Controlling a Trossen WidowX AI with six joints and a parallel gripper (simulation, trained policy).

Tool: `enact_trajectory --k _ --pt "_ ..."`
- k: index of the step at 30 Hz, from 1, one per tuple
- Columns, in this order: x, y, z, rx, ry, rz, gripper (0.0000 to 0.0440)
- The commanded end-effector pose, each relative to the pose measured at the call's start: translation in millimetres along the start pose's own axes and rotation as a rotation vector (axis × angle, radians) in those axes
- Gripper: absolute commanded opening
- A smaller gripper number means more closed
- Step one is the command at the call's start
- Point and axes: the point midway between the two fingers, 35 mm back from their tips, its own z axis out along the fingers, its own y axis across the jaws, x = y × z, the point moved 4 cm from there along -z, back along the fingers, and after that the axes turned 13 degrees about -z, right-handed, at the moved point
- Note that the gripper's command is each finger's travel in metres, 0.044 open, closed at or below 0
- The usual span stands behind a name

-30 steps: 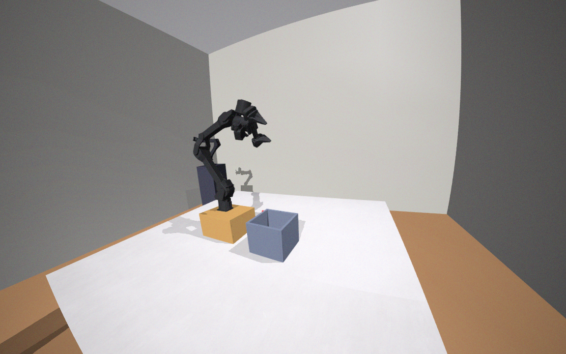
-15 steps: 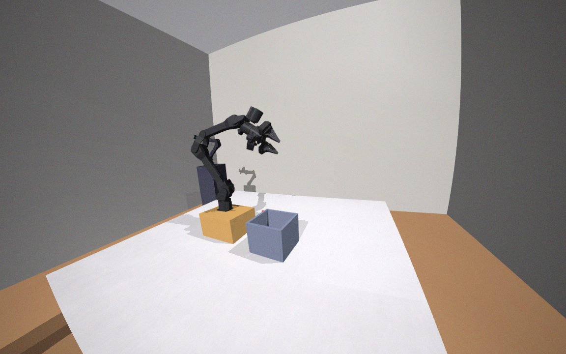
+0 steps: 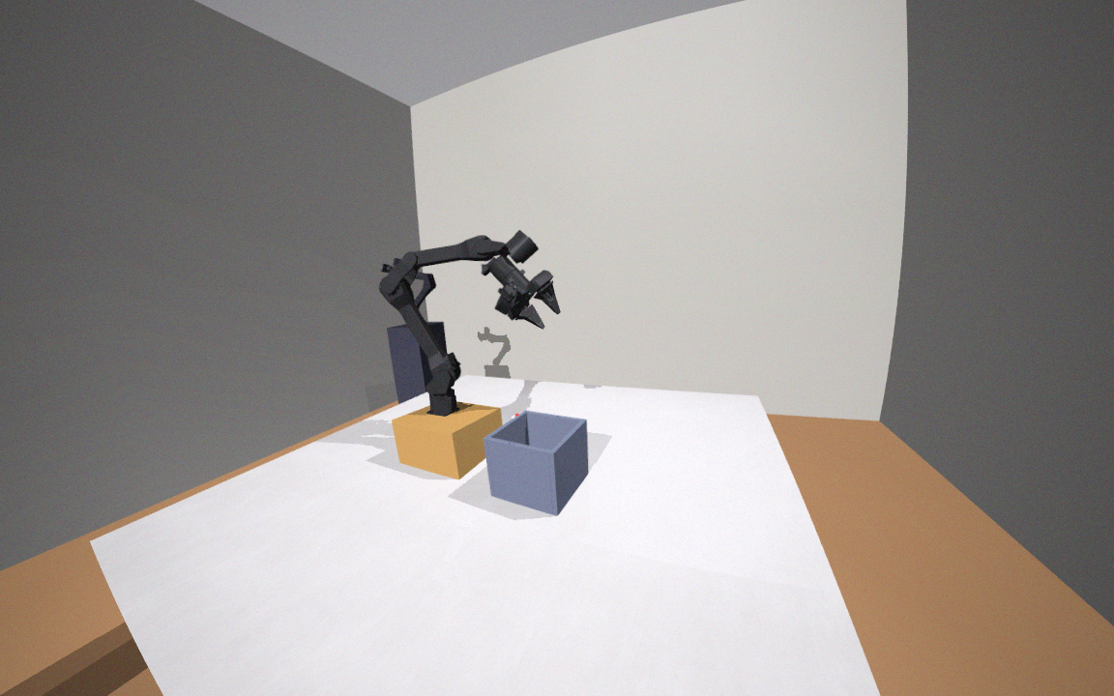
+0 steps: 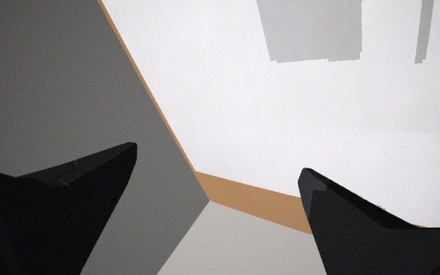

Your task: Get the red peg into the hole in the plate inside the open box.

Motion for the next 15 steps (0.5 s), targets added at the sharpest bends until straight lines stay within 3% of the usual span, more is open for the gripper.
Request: enact_trajectory --k 1,15 --pt "2 -19 15 0.103 -0.028 -0.063 0.0439" --pt "-8 -69 47 0.375 -0.142 -0.256 0.0440"
